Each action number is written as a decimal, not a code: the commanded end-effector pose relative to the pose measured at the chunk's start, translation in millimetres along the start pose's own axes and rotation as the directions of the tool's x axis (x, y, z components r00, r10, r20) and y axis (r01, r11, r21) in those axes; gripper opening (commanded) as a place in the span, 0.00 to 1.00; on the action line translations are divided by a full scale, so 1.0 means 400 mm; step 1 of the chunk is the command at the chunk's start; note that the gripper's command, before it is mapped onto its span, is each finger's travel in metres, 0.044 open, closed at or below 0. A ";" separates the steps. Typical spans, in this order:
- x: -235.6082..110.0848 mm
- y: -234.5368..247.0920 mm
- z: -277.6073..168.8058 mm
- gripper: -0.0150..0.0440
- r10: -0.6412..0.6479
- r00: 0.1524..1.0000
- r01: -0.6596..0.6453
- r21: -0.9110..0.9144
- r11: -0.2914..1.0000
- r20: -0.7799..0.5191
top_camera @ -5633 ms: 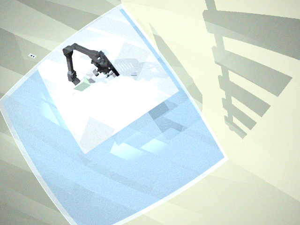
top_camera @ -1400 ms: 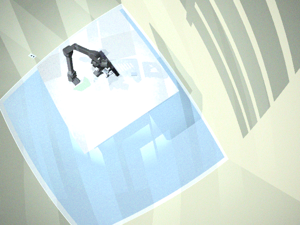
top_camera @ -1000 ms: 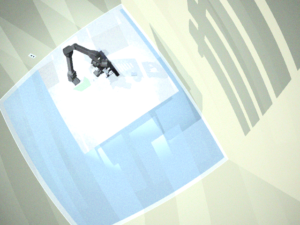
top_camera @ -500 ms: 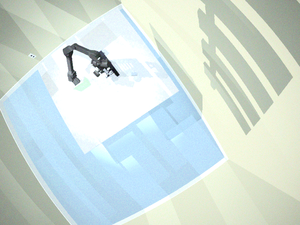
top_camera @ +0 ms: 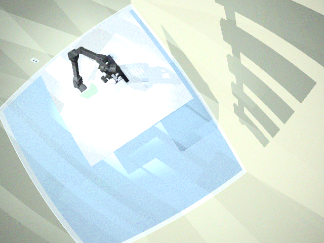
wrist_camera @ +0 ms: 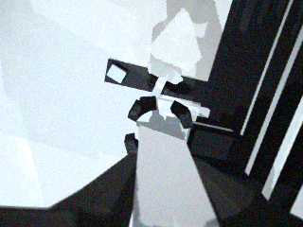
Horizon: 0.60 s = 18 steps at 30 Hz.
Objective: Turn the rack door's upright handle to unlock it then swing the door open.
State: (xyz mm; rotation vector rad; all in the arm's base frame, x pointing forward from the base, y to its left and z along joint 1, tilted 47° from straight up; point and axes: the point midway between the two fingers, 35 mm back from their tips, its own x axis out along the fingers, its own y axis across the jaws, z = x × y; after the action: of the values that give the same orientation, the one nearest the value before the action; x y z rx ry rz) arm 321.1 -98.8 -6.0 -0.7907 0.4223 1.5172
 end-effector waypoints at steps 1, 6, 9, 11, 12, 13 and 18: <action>0.001 0.011 0.007 0.28 0.001 1.000 -0.002 0.087 0.996 0.003; 0.001 0.021 0.013 0.28 0.002 1.000 -0.002 0.198 0.980 0.003; 0.001 0.028 0.017 0.28 0.002 1.000 -0.002 0.262 0.965 0.003; 0.001 0.034 0.020 0.28 0.002 1.000 -0.003 0.304 0.953 0.003; 0.001 0.037 0.022 0.28 0.002 1.000 -0.003 0.325 0.946 0.003; 0.001 0.040 0.025 0.28 0.002 1.000 -0.003 0.346 0.938 0.003; 0.001 0.059 0.038 0.28 0.002 1.000 -0.004 0.448 0.894 0.004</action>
State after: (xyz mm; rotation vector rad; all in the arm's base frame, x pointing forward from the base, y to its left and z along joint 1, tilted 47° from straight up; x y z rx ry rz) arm 301.0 -94.1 -2.7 -0.5026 0.6791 1.3913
